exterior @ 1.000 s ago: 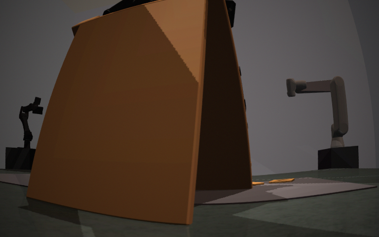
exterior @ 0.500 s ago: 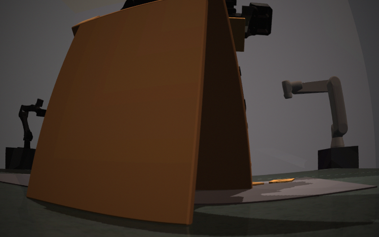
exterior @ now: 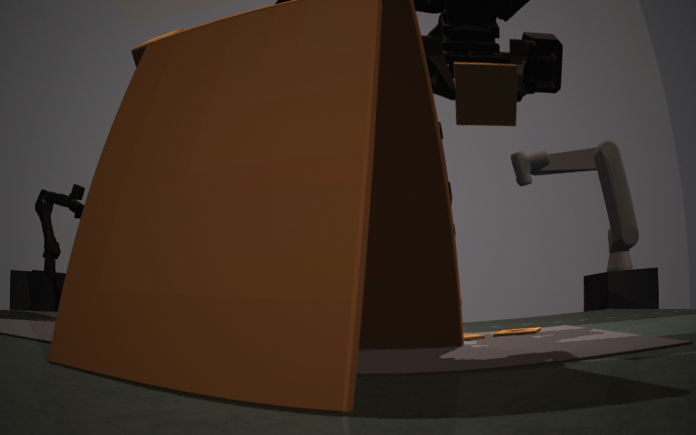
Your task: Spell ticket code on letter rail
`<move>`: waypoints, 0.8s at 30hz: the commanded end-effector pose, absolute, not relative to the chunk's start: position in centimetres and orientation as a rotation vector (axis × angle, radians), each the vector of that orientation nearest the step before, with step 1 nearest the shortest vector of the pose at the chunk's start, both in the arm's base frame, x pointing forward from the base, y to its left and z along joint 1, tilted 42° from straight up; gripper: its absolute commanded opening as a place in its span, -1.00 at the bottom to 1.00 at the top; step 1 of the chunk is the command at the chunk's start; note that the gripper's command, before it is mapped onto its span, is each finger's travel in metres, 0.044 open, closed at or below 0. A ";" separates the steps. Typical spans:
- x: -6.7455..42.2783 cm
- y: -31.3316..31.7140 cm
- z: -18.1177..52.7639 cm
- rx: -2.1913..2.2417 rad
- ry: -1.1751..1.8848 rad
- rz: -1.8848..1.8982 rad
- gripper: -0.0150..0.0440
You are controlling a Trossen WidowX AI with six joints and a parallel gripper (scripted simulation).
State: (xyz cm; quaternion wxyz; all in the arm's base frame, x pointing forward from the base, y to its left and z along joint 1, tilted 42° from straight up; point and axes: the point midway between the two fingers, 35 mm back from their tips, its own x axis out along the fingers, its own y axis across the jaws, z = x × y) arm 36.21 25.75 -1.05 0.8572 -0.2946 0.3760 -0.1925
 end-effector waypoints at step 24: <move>34.9 28.5 -7.4 -0.555 0.623 -0.496 -0.49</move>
